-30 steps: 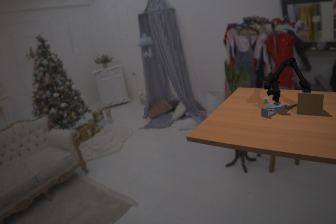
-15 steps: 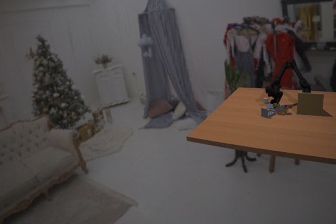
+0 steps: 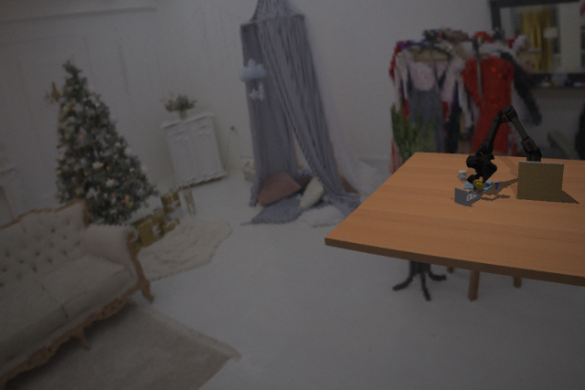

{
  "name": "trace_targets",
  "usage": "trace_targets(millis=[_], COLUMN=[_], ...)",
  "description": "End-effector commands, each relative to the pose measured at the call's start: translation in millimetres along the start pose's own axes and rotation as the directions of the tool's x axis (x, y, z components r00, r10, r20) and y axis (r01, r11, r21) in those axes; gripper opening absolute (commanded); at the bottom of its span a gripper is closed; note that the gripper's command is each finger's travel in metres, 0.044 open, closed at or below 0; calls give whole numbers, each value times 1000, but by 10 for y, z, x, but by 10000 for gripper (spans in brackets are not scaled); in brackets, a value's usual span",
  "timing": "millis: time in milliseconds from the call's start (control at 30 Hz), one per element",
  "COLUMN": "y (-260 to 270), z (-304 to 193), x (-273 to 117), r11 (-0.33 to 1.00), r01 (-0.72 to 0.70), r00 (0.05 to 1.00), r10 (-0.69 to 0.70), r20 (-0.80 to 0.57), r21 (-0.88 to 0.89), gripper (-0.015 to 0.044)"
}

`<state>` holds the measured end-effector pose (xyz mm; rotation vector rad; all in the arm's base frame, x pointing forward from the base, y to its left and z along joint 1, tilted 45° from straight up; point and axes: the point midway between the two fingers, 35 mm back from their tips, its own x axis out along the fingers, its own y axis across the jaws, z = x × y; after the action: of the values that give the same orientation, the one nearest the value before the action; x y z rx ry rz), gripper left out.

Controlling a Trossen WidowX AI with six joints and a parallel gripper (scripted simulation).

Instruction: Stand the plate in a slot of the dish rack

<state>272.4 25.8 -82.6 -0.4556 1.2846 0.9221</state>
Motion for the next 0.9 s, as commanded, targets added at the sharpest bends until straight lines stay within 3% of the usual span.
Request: trace_targets(millis=[0, 400, 867], y=[-5, -106, -209], z=[-13, -54, -121], x=[10, -45, -182], r11=[997, 939, 762], r01=[-6, 93, 339], r00=[998, 967, 884], r10=[10, -6, -58], r20=[58, 255, 464], r21=[-77, -332, -552], gripper=[0, 0, 0])
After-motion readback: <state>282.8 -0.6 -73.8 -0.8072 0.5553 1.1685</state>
